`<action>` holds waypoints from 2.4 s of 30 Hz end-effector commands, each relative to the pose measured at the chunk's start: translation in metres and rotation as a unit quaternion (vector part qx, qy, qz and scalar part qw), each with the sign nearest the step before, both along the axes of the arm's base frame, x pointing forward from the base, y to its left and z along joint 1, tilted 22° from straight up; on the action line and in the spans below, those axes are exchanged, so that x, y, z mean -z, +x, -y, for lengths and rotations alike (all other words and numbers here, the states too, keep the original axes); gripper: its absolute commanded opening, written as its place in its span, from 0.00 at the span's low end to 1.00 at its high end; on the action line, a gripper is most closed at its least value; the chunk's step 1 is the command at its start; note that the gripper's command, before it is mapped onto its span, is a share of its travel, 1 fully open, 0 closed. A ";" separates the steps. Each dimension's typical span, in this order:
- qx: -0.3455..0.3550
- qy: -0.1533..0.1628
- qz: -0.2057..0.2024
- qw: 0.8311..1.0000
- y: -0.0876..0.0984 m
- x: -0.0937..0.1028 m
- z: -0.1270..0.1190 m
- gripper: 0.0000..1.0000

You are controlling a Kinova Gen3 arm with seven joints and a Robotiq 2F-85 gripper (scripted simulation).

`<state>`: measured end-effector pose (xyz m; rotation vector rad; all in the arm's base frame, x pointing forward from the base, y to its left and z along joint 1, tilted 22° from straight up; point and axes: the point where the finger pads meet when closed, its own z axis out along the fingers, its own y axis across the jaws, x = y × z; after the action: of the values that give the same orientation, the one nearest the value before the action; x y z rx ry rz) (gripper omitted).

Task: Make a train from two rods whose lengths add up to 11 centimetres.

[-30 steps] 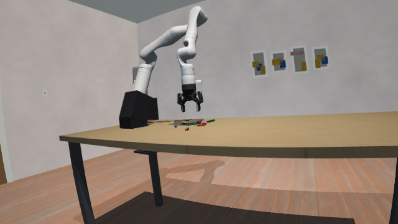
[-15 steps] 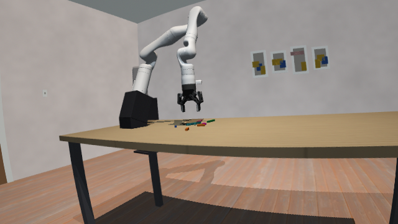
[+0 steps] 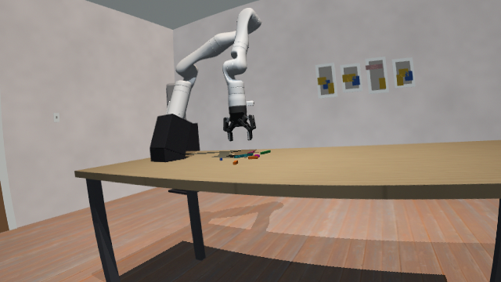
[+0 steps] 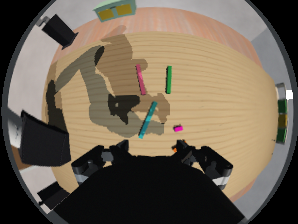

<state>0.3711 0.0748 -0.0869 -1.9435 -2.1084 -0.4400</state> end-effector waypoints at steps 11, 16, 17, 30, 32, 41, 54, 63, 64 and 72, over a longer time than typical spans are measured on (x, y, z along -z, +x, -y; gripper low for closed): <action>0.016 -0.002 -0.004 1.000 0.001 -0.002 -0.002 1.00; 0.096 0.001 -0.037 0.995 -0.002 -0.008 -0.019 1.00; 0.096 0.001 -0.037 0.995 -0.002 -0.008 -0.019 1.00; 0.324 0.007 -0.130 0.937 -0.009 -0.026 -0.066 1.00; 0.342 0.008 -0.137 0.929 -0.010 -0.027 -0.070 1.00; 0.353 0.008 -0.142 0.925 -0.010 -0.028 -0.072 1.00; 0.353 0.008 -0.142 0.925 -0.010 -0.028 -0.072 1.00; 0.353 0.008 -0.142 0.925 -0.010 -0.028 -0.072 1.00; 0.353 0.008 -0.142 0.925 -0.010 -0.028 -0.072 1.00; 0.353 0.008 -0.142 0.925 -0.010 -0.028 -0.072 1.00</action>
<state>0.3607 0.1481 -0.0590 -2.5207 -1.1972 -0.2686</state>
